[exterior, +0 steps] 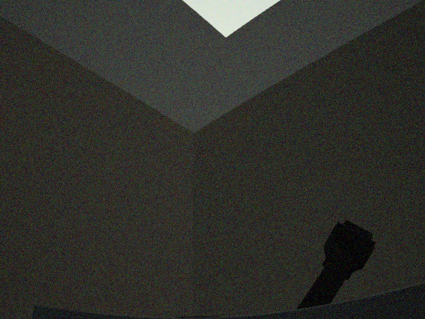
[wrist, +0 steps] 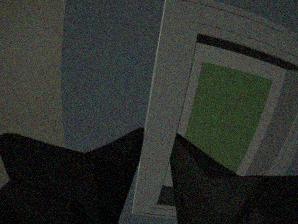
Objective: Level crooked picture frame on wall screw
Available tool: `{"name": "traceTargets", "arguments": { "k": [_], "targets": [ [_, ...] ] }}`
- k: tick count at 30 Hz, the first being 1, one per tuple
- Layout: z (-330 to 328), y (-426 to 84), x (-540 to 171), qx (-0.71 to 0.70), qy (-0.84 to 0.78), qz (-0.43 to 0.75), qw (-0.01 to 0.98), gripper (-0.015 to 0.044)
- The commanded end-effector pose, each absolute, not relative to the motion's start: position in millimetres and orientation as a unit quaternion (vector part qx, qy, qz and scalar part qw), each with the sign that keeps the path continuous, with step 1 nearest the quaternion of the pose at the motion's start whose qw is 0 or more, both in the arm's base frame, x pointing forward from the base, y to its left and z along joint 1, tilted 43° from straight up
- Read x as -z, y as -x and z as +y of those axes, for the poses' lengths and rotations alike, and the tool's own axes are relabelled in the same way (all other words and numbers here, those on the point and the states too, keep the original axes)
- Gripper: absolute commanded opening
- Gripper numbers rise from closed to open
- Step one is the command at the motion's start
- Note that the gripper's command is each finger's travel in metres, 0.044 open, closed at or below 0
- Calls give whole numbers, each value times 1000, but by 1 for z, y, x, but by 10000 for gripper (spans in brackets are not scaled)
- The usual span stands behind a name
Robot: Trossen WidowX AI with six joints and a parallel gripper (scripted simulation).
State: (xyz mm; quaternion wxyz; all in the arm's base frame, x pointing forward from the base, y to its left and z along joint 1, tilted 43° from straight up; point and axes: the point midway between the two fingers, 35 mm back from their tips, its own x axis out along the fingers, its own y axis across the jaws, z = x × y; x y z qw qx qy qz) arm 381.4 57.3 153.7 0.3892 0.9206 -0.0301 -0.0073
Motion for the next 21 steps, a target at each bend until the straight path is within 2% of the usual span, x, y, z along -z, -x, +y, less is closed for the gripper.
{"name": "traceTargets", "arguments": {
  "k": [1, 7, 12, 18, 21],
  "targets": [
    [57, -381, -154, 7, -920, -30, 391, 105],
    [57, -381, -154, 7, -920, -30, 391, 260],
    [60, -373, -155, 8, -915, -30, 402, 260],
    [67, -299, -154, 12, -870, -32, 492, 260],
    [66, -281, -150, 13, -857, -32, 514, 260]
  ]
}}
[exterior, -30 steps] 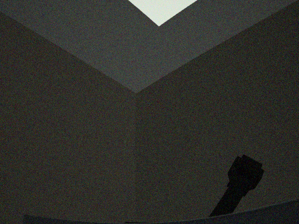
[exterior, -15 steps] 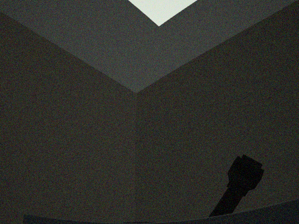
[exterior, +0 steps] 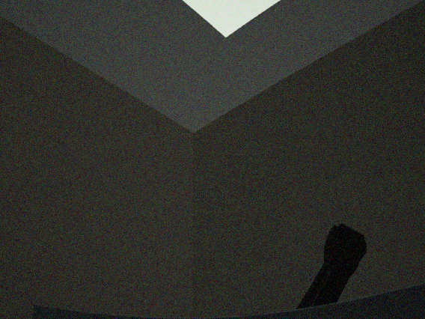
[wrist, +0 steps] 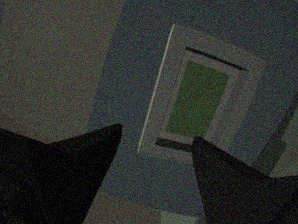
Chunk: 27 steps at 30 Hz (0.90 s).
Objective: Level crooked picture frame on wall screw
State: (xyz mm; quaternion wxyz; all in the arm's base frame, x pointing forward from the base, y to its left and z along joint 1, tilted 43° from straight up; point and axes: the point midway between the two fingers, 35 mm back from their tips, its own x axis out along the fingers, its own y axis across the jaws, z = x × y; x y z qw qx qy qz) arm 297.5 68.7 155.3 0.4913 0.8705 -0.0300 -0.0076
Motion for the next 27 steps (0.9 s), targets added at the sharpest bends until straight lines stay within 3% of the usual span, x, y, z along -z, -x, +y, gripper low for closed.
{"name": "traceTargets", "arguments": {
  "k": [1, 27],
  "targets": [
    [66, -281, -150, 13, -857, -32, 514, 260],
    [57, -188, -186, 16, -824, -30, 566, 260]
  ]
}}
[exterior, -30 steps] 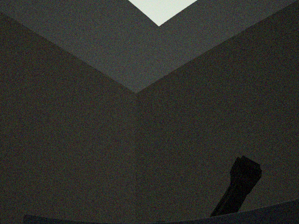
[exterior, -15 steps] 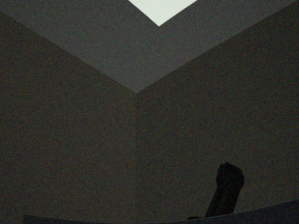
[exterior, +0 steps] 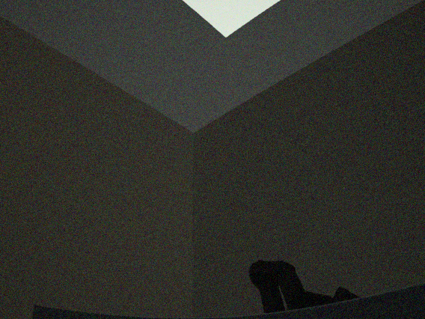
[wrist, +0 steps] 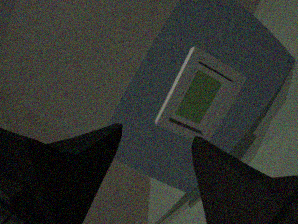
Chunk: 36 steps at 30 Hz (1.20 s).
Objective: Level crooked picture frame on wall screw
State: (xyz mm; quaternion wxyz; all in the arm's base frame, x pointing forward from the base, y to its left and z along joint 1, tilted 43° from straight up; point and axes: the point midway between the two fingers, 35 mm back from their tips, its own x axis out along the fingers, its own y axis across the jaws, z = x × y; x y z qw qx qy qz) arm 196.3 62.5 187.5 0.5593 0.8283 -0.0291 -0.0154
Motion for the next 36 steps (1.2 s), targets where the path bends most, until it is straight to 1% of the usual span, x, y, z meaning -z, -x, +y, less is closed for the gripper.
{"name": "traceTargets", "arguments": {
  "k": [1, 36],
  "targets": [
    [55, -186, -186, 16, -823, -30, 567, 260],
    [55, -185, -186, 17, -822, -30, 568, 260]
  ]
}}
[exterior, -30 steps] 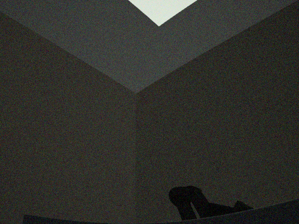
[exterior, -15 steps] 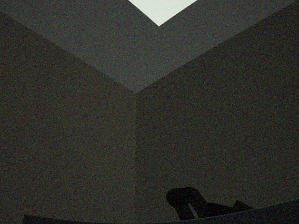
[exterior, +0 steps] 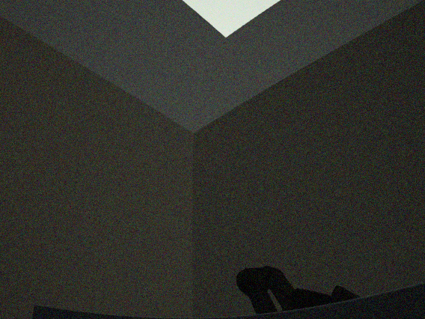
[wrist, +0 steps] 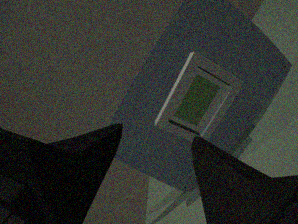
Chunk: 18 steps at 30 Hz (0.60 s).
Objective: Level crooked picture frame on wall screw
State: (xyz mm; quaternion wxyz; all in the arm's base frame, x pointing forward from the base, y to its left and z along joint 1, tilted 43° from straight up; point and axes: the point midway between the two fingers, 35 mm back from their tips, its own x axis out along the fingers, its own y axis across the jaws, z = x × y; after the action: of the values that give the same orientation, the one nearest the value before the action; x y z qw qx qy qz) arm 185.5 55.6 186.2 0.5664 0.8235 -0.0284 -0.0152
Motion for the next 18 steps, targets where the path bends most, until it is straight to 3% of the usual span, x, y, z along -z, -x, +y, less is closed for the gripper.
{"name": "traceTargets", "arguments": {
  "k": [1, 18],
  "targets": [
    [55, -185, -186, 17, -822, -30, 568, 260],
    [55, -185, -186, 17, -822, -30, 568, 260]
  ]
}}
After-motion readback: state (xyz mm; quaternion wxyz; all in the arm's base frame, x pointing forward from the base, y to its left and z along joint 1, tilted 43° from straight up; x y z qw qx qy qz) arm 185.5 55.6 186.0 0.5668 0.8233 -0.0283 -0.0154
